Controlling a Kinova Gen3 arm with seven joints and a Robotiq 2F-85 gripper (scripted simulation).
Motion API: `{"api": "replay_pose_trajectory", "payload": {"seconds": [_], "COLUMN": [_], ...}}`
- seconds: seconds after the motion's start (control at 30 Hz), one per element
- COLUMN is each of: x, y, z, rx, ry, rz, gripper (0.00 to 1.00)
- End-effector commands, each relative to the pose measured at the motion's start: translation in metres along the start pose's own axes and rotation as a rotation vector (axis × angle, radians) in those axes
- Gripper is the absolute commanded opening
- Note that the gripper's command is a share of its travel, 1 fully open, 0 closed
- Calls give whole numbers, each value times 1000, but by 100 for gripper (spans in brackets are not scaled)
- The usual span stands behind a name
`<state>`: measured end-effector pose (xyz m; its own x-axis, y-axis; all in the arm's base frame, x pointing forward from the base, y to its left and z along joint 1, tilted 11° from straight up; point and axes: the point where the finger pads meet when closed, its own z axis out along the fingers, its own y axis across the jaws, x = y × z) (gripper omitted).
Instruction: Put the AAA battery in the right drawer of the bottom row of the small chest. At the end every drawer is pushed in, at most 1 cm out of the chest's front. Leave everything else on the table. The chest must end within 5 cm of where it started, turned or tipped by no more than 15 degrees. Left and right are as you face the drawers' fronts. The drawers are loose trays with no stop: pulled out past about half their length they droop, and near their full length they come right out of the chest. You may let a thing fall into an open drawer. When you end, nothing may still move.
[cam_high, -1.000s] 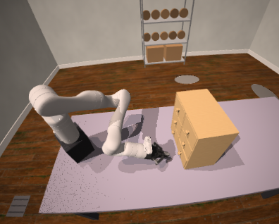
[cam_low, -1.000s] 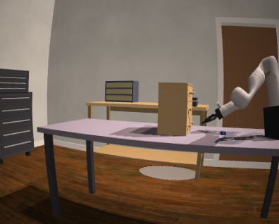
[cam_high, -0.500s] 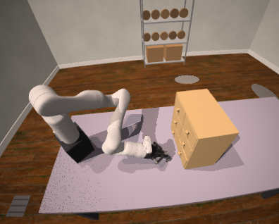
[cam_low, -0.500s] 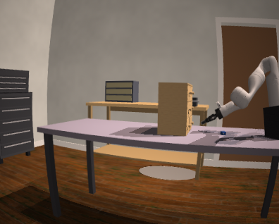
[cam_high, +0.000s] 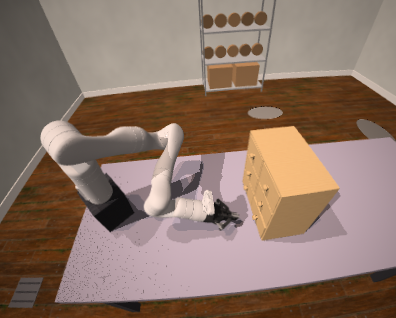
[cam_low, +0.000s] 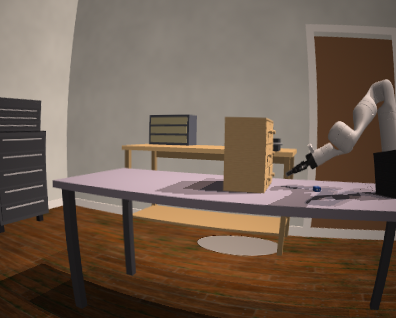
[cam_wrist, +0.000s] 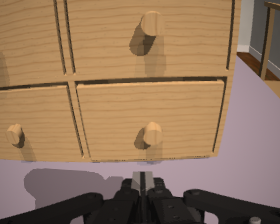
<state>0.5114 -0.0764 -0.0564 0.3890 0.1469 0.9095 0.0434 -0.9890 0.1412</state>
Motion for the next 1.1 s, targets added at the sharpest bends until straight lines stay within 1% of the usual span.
{"api": "replay_pose_trajectory", "payload": {"seconds": [0.0, 0.93, 1.07], "x": [2, 9, 10], "y": [-5, -41, -43], "z": [0, -13, -14], "rx": [4, 4, 4], "ry": [3, 3, 3], "rz": [-1, -1, -1], "gripper": [0, 0, 0]}}
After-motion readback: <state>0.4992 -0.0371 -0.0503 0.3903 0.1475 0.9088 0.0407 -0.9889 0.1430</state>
